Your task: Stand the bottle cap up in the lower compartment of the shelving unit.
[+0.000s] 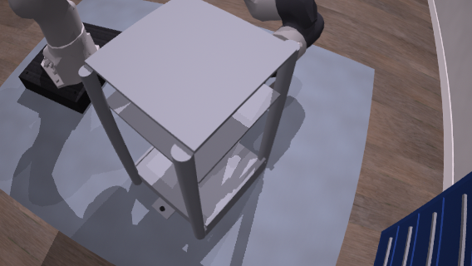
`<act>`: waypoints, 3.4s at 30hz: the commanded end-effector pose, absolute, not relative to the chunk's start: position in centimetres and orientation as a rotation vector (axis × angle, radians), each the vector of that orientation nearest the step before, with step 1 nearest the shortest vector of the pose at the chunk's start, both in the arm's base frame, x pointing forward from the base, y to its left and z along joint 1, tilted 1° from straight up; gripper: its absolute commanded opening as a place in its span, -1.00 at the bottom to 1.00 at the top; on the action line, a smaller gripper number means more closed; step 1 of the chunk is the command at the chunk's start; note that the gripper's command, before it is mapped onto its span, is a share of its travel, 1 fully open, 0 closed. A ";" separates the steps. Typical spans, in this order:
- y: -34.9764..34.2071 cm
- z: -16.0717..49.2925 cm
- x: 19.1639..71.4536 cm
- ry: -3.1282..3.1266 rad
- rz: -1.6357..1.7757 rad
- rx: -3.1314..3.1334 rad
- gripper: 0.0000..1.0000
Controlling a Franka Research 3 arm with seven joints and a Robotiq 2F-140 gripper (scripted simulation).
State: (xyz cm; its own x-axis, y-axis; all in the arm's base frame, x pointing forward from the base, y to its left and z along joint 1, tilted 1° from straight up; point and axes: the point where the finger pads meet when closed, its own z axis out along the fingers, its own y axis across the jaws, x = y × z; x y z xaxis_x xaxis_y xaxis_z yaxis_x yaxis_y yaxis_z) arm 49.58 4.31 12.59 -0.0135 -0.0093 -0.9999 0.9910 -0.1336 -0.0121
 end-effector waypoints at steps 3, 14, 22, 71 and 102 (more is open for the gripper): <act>2.8 12.6 49.8 1.130 -1.293 1.305 -1.00; 1.0 12.6 49.5 1.130 -1.293 1.305 -1.00; 0.3 12.6 49.4 1.130 -1.293 1.305 -1.00; 0.2 12.7 49.4 1.130 -1.293 1.305 -1.00; 0.2 11.1 49.5 1.130 -1.293 1.305 -1.00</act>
State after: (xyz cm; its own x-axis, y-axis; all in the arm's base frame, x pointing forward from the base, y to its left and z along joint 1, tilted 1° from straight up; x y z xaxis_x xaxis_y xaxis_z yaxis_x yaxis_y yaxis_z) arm 49.39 0.23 11.13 0.0014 -0.0054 -1.0000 0.9922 -0.1244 0.0020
